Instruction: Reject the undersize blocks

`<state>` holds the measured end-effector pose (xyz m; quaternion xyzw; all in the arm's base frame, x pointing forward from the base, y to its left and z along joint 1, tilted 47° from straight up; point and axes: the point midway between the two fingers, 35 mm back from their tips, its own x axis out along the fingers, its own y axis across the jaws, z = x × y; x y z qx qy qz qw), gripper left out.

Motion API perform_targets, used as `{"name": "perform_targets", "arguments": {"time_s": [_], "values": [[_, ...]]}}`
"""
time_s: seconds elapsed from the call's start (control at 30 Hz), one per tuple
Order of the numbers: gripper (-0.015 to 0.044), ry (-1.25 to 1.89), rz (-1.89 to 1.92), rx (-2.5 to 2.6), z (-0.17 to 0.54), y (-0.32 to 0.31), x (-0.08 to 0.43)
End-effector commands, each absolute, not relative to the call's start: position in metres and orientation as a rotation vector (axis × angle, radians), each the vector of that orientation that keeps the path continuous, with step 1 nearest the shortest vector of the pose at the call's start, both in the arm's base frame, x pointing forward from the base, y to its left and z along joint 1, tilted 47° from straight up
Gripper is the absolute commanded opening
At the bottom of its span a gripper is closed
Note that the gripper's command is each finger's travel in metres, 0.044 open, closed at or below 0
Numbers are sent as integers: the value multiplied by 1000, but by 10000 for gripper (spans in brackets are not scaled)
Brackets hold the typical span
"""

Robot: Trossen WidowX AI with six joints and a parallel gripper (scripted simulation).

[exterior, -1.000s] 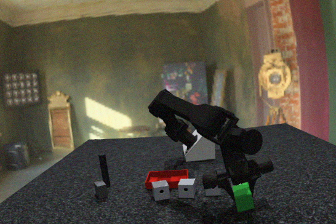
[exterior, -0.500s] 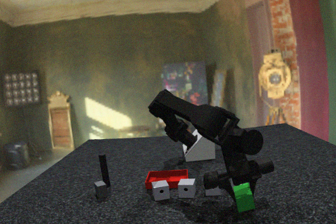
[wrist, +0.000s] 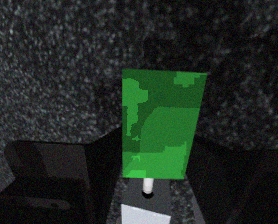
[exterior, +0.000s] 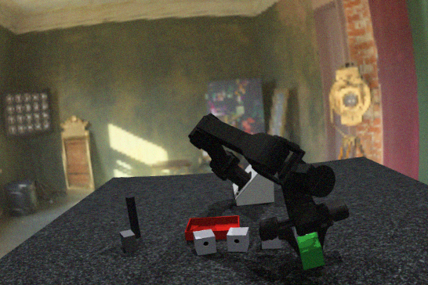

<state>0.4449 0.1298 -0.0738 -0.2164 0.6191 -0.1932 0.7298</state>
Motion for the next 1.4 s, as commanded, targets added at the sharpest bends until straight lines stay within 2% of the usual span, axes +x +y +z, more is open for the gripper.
{"name": "perform_targets", "arguments": {"time_s": [0.0,1.37], "values": [[0,1354,-417,-476,-68,134,446],[0,1354,-417,-477,-70,134,445]]}}
